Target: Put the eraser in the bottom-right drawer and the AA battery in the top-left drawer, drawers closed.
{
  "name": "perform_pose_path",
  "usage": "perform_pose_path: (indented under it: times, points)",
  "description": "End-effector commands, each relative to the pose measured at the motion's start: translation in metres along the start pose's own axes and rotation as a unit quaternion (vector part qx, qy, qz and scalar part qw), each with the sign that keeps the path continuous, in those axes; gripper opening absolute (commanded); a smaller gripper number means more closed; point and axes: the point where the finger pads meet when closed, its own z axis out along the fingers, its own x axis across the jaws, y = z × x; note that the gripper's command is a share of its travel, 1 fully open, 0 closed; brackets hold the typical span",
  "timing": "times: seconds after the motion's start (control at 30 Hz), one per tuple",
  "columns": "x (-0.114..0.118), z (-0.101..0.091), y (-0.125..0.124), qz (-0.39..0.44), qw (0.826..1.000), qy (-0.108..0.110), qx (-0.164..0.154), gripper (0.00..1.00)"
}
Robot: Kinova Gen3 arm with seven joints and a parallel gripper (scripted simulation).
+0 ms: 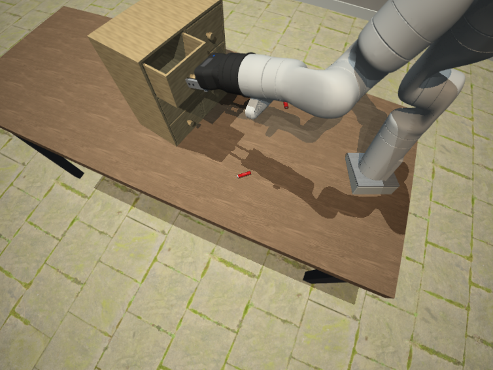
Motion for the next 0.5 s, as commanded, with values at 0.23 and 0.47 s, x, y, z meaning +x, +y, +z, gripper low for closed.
perform_pose_path:
  times: [0.23, 0.47]
  points:
    - [0.000, 0.000, 0.001, 0.001, 1.000, 0.000, -0.001, 0.67]
    - [0.000, -0.020, -0.007, 0.001, 1.000, 0.000, -0.001, 0.67]
